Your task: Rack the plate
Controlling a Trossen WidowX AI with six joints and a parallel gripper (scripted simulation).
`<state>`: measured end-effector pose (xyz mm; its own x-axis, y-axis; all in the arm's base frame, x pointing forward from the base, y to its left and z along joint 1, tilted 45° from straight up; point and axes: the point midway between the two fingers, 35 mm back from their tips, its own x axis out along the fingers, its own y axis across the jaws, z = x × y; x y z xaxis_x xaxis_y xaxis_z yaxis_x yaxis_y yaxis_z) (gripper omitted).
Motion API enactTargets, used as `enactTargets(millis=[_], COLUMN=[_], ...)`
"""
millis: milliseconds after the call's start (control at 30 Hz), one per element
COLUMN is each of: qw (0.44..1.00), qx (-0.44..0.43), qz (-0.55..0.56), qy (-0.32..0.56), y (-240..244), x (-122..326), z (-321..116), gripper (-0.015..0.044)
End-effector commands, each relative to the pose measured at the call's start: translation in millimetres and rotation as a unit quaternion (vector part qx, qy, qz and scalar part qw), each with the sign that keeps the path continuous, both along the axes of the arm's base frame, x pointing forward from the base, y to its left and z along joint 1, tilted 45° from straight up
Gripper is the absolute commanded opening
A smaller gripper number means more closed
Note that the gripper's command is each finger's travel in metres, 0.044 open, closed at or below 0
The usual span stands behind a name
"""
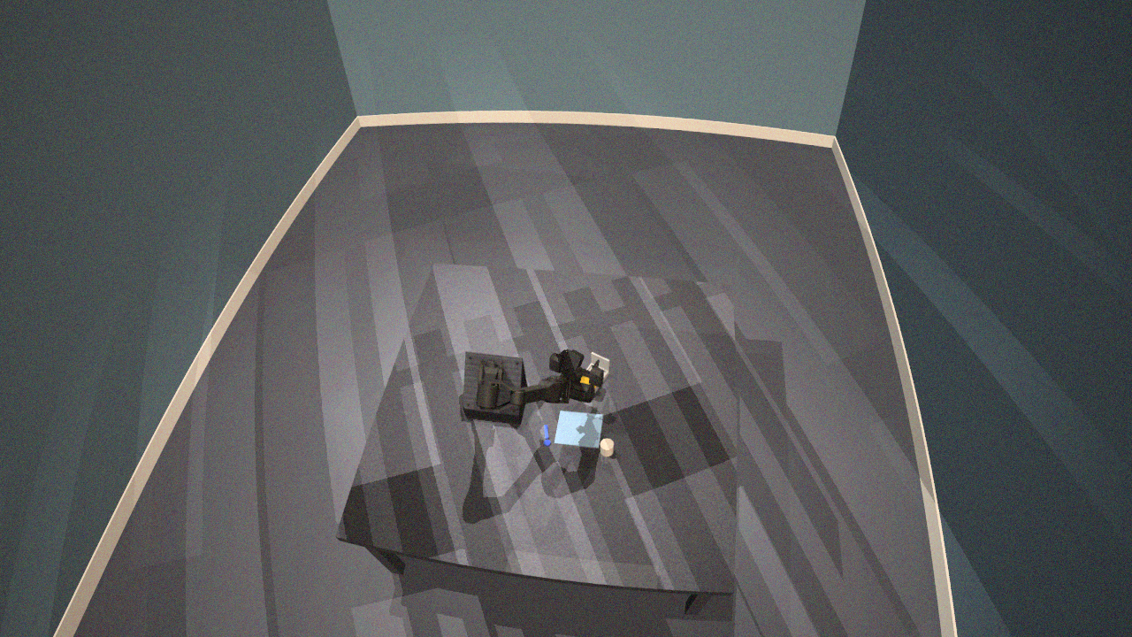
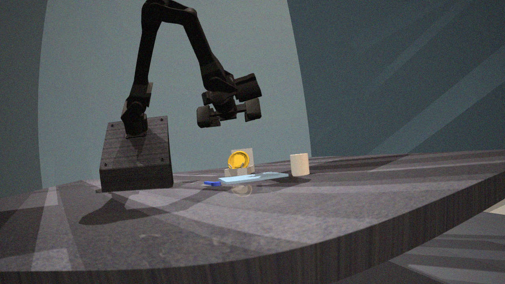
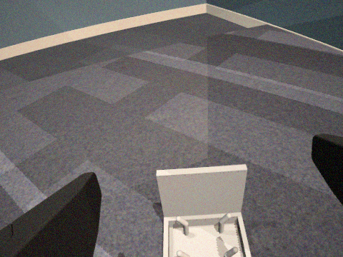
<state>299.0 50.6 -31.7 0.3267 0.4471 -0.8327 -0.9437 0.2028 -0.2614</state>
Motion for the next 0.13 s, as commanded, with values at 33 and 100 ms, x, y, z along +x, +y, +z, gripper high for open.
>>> enactTargets(millis=[33, 100], qw=[0.997, 0.994], qx=[-0.013, -0.020], qz=[-0.052, -0.075], qy=[0.055, 0.078], y=[2.5, 3.3], x=[-4.1, -6.7], z=[-0.5, -0.9], gripper=[0.0400, 0.0400])
